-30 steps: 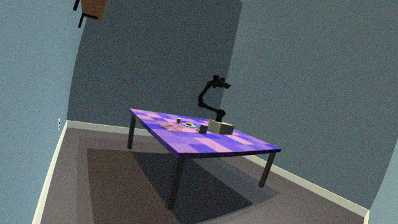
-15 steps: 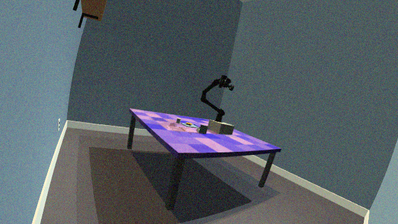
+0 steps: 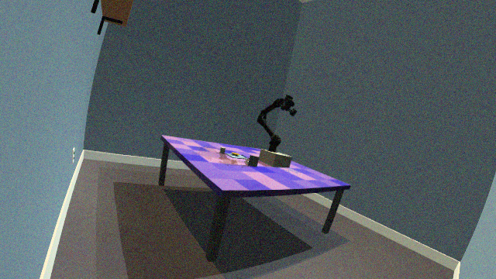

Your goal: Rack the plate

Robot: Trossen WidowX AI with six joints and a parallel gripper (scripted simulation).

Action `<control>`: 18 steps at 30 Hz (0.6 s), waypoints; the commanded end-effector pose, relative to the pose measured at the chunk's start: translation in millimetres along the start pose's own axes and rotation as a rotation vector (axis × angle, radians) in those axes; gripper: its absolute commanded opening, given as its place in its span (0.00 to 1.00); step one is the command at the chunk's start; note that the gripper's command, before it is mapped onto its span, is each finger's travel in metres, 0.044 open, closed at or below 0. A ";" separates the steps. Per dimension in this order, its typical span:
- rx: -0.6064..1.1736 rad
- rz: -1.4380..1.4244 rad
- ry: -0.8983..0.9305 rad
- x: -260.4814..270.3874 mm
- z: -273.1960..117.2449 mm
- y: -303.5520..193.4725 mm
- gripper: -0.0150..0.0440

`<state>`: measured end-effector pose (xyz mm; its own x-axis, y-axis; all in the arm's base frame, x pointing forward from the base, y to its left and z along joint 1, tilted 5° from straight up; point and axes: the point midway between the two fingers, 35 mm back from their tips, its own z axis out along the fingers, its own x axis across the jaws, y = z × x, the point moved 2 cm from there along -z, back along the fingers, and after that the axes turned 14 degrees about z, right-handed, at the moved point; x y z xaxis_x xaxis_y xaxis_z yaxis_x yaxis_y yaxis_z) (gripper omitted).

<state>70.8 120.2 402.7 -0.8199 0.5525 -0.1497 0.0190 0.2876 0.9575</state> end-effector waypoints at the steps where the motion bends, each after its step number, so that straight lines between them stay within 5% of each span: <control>1: 0.084 -0.028 -0.090 0.3 18.5 -4.0 0.93; 18: 0.446 -0.015 -0.391 -42.5 89.1 -37.3 0.93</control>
<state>136.1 156.3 361.4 -0.5969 0.7426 -0.3037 0.2452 0.5293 0.8123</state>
